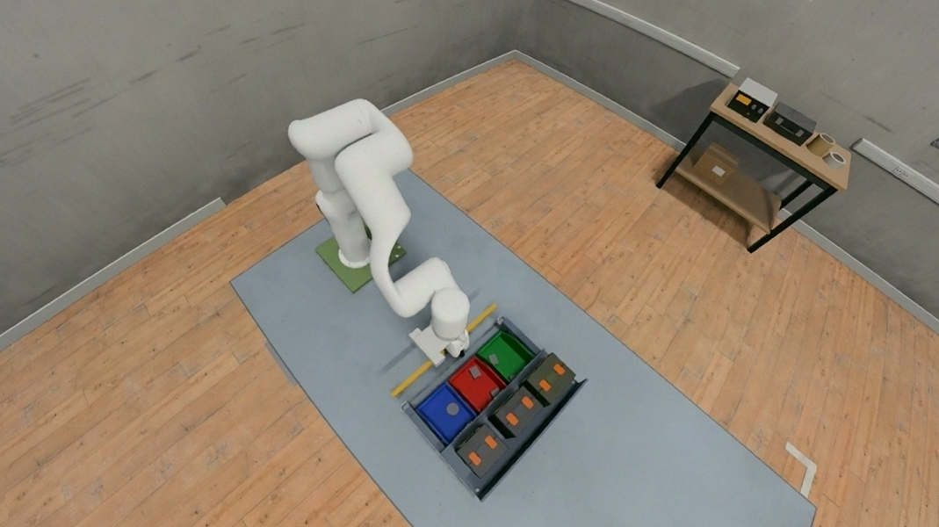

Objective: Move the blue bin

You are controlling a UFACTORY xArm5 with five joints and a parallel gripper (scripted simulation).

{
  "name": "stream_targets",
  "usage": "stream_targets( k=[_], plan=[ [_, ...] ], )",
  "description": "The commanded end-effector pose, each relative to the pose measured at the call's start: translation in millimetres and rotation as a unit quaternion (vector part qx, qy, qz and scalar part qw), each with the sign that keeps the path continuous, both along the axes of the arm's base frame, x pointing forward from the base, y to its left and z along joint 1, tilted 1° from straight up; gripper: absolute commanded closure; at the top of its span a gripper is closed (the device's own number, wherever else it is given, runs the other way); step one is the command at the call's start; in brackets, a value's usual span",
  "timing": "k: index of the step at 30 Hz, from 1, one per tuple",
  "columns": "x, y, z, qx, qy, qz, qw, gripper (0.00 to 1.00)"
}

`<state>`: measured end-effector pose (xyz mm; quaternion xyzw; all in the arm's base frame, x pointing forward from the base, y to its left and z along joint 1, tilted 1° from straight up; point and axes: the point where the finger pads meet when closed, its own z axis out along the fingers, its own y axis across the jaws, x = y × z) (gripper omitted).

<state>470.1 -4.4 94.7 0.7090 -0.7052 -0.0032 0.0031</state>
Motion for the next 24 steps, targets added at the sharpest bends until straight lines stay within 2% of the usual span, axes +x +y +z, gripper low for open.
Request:
stream_targets(
  k=[1, 24],
  plan=[
    [-7.5, 0, 1.9, 0.006, -0.003, 0.000, 1.000, 1.00],
    [-55.8, 0, 2.1, 0.006, -0.003, 0.000, 1.000, 1.00]
  ],
)
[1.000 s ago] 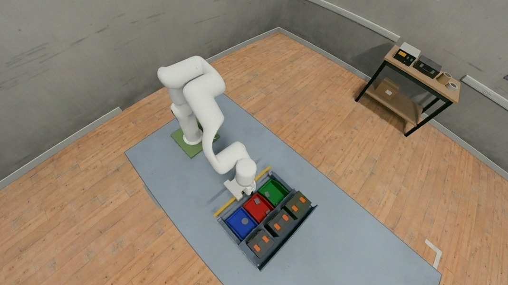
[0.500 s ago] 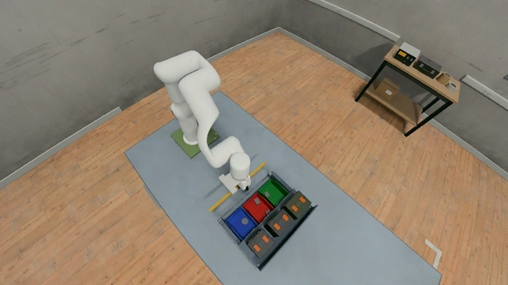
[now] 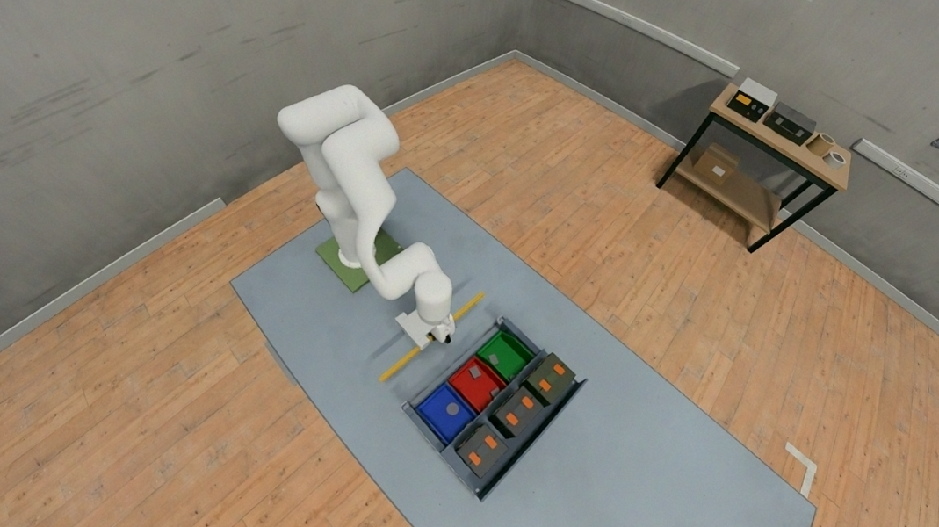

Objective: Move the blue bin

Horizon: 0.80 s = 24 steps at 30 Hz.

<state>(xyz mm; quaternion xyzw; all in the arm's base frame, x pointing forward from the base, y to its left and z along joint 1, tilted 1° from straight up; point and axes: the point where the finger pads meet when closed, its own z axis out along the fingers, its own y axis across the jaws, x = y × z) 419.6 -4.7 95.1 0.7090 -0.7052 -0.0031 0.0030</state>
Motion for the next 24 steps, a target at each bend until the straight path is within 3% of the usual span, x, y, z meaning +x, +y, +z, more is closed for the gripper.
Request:
stream_targets(
  k=[1, 24],
  plan=[
    [-7.3, 0, 1.7, 0.006, -0.003, 0.000, 1.000, 1.00],
    [-55.9, 0, 1.9, 0.006, -0.002, 0.000, 1.000, 1.00]
  ],
)
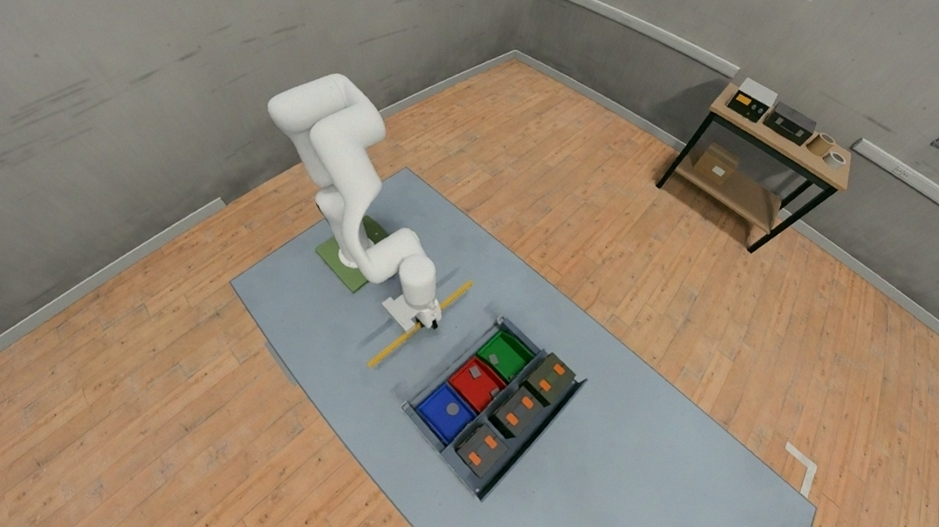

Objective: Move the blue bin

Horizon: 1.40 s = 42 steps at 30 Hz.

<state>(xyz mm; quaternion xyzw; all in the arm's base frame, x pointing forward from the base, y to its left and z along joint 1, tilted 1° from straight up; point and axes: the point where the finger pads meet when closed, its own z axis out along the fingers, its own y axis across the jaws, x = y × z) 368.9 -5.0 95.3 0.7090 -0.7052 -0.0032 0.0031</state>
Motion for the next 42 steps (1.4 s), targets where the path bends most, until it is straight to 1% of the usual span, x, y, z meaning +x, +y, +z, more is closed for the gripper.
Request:
stream_targets(
  k=[1, 13, 14, 16, 31, 33, 39, 42],
  plan=[
    [-7.4, 0, 1.7, 0.006, -0.002, 0.000, 1.000, 1.00],
    [-32.7, 0, 1.9, 0.006, -0.002, 0.000, 1.000, 1.00],
    [-36.9, 0, 1.9, 0.006, -0.002, 0.000, 1.000, 1.00],
    [-36.9, 0, 1.9, 0.006, -0.002, 0.000, 1.000, 1.00],
    [-72.7, 0, 2.1, 0.006, -0.002, 0.000, 1.000, 1.00],
    [-72.7, 0, 2.1, 0.006, -0.002, 0.000, 1.000, 1.00],
    [-87.4, -1, 2.3, 0.006, -0.002, 0.000, 1.000, 1.00],
    [-89.8, -1, 2.3, 0.006, -0.002, 0.000, 1.000, 1.00]
  ],
)
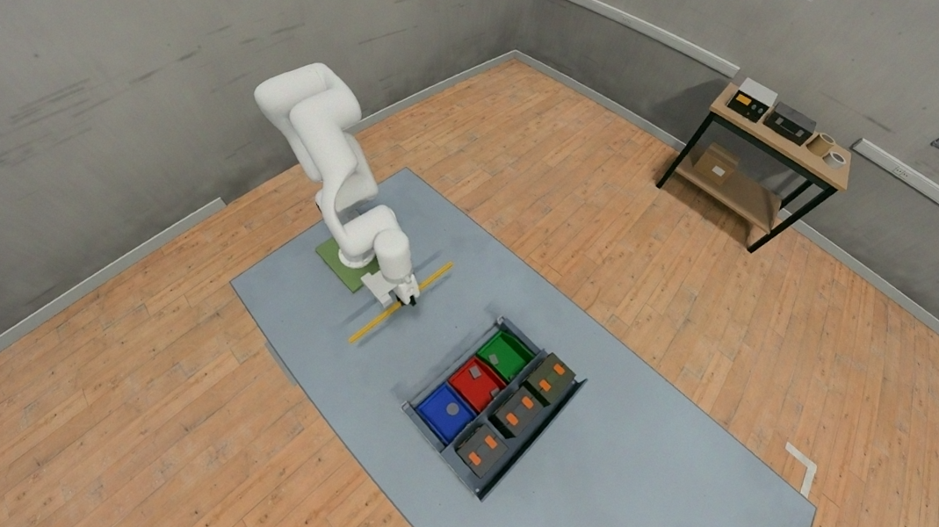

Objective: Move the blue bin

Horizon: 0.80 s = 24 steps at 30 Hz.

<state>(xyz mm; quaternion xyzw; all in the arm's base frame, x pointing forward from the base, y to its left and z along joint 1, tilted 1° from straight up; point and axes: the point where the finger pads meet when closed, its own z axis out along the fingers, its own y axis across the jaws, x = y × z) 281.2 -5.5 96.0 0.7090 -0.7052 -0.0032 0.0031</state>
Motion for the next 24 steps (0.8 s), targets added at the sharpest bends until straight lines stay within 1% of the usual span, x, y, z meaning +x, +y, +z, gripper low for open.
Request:
stream_targets(
  k=[1, 8, 24],
  plan=[
    [-2.0, 0, 1.6, 0.006, -0.002, 0.000, 1.000, 1.00],
    [-2.0, 0, 1.6, 0.006, -0.002, 0.000, 1.000, 1.00],
    [-2.0, 0, -17.8, 0.006, -0.002, 0.000, 1.000, 1.00]
  ],
)
